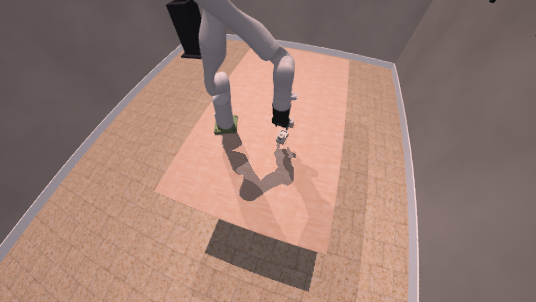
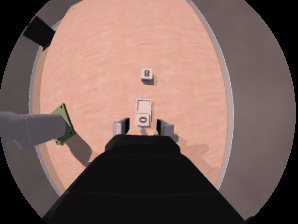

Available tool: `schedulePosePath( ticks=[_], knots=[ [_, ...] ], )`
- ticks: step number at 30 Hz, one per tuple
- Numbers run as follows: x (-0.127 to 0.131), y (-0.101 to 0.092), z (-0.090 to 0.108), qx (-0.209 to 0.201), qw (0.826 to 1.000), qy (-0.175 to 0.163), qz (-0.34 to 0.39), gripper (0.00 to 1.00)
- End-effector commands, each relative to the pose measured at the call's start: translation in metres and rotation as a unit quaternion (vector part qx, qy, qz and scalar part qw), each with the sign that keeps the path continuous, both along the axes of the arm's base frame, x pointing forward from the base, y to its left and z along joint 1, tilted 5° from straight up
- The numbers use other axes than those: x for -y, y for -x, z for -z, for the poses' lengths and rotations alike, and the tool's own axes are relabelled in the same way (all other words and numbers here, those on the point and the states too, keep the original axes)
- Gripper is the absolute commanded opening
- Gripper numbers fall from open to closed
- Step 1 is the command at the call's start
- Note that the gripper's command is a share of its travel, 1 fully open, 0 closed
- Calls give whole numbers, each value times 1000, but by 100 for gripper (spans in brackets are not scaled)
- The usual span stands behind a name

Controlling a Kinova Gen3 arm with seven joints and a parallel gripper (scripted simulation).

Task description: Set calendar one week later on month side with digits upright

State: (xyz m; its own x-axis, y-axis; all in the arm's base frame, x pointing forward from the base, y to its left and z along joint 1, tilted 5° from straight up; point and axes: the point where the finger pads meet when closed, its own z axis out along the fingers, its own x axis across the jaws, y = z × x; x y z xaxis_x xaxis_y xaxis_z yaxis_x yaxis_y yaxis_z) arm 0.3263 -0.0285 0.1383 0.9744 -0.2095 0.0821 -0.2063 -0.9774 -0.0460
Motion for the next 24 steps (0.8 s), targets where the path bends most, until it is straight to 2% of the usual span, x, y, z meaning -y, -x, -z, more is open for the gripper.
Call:
schedulePosePath(
  ticks=[1, 12, 24],
  knots=[
    [0, 0, 0, 1, 1000, 0, -1, 100],
    [-3, 1, 1, -2, 1000, 2, -28, 100],
    [-14, 7, 5, -11, 991, 10, -129, 100]
  ],
)
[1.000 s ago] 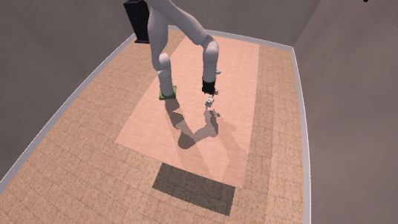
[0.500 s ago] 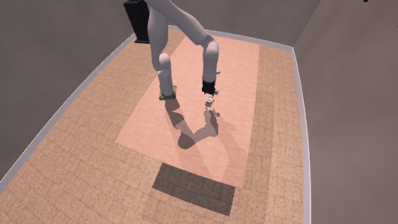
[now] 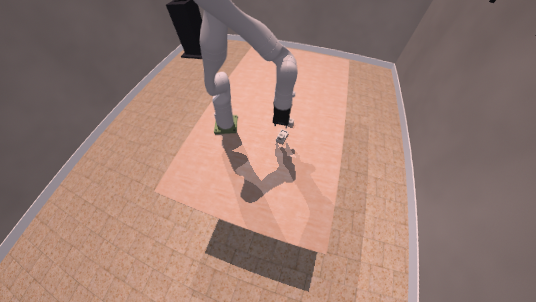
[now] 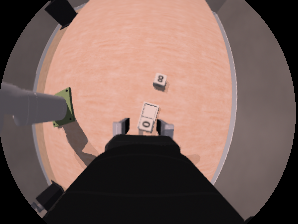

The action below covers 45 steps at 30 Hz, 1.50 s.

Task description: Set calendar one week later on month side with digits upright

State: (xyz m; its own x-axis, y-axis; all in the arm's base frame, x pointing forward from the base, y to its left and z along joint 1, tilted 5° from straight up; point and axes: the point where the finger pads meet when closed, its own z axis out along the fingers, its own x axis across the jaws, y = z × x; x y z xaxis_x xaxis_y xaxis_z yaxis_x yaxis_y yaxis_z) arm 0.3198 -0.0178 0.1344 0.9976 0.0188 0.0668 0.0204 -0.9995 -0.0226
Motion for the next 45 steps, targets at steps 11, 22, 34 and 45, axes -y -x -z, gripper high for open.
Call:
schedulePosePath(
  ticks=[11, 22, 34, 45],
  knots=[
    [-22, 11, 8, -16, 974, 11, -226, 100],
    [-38, 17, 14, -23, 894, 20, -446, 100],
    [-53, 15, 17, -19, 730, 30, -682, 100],
    [-72, 0, 17, -3, 499, 44, -866, 100]
  ],
)
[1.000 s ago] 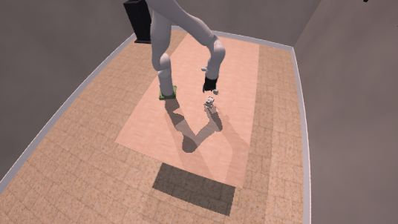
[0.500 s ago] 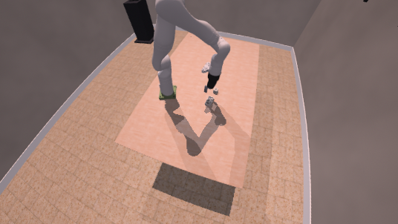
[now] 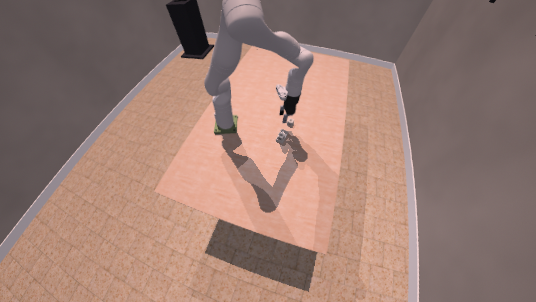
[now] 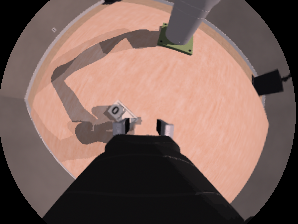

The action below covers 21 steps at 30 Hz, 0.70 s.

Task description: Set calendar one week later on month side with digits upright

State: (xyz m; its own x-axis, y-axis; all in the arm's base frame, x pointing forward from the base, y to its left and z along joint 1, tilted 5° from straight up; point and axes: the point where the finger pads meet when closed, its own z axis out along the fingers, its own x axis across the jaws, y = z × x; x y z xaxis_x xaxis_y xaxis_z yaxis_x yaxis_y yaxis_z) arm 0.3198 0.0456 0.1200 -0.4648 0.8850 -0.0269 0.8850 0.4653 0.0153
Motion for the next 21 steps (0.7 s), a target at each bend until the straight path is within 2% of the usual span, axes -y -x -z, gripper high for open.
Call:
schedulePosePath(
  ticks=[1, 3, 6, 15, 18, 21],
  knots=[
    [-10, -2, 2, -2, 998, -5, -55, 100],
    [-10, -2, 2, -2, 998, -5, -55, 100],
    [-16, -8, 2, 2, 992, -4, -123, 100],
    [-33, -23, -1, 17, 958, -1, -285, 100],
    [-37, -28, -2, 21, 946, 0, -324, 100],
    [-39, -29, -3, 22, 942, 1, -335, 100]
  ],
)
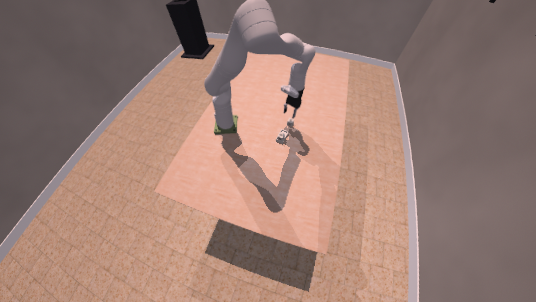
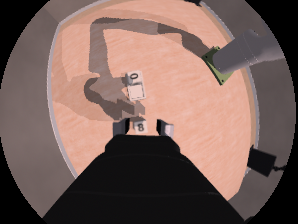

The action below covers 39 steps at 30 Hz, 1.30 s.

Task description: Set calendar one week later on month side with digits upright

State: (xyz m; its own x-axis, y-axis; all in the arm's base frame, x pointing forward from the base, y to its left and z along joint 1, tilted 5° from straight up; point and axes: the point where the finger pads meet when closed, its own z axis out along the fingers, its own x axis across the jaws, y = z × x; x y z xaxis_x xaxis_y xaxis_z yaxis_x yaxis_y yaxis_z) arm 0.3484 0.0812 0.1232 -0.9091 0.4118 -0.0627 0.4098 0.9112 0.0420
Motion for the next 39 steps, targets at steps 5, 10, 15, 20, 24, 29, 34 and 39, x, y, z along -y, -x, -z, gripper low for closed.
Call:
schedulePosePath(
  ticks=[5, 10, 15, 20, 24, 29, 34, 39],
  knots=[
    [-9, -5, -1, 6, 998, -1, -57, 100],
    [-13, -9, -2, 9, 996, 0, -85, 100],
    [-14, -10, -2, 11, 995, 0, -96, 100],
    [-15, -10, -2, 11, 995, 0, -100, 100],
    [-15, -10, -2, 12, 995, 0, -100, 90],
    [-15, -10, -2, 12, 995, 0, -100, 90],
    [-15, -10, -2, 12, 995, 0, -100, 90],
    [-15, -10, -2, 12, 995, 0, -100, 90]
  ],
)
